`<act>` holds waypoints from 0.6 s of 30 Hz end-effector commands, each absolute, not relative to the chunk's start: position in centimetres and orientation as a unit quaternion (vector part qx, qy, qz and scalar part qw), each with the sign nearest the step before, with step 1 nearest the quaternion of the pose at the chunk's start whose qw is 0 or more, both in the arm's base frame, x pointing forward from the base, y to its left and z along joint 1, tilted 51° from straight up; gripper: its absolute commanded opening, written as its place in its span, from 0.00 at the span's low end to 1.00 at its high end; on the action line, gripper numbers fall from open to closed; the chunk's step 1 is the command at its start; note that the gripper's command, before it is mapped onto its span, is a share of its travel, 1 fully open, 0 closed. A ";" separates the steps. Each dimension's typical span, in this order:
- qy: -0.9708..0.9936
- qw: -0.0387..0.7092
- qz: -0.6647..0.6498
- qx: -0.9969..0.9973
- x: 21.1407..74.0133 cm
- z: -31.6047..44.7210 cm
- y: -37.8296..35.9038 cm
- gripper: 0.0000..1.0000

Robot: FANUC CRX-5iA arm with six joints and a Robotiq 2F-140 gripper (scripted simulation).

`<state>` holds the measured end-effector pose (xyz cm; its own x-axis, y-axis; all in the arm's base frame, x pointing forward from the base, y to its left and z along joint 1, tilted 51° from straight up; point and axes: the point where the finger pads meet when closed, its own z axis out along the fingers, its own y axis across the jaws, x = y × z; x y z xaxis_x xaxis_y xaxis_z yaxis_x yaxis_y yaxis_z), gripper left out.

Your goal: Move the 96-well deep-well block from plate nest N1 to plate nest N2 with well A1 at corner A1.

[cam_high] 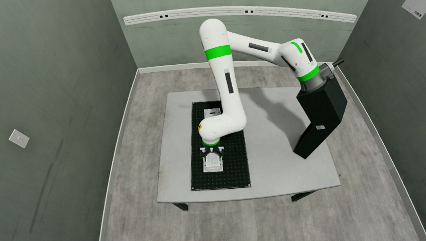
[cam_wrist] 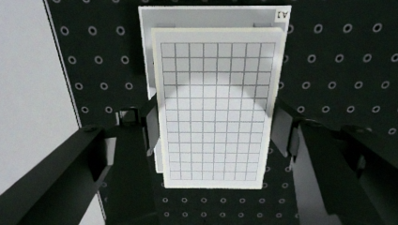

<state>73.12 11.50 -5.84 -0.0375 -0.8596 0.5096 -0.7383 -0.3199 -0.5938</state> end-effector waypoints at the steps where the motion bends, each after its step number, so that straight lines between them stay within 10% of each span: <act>1: 0.578 0.071 -0.429 -0.690 73.1 -5.8 11.6 0.60; 3: 0.578 0.071 -0.429 -0.690 73.1 -5.8 11.6 0.60; 4: 0.578 0.071 -0.429 -0.690 73.1 -5.8 11.6 0.10; 18: 0.578 0.071 -0.429 -0.690 72.8 -5.4 11.8 0.10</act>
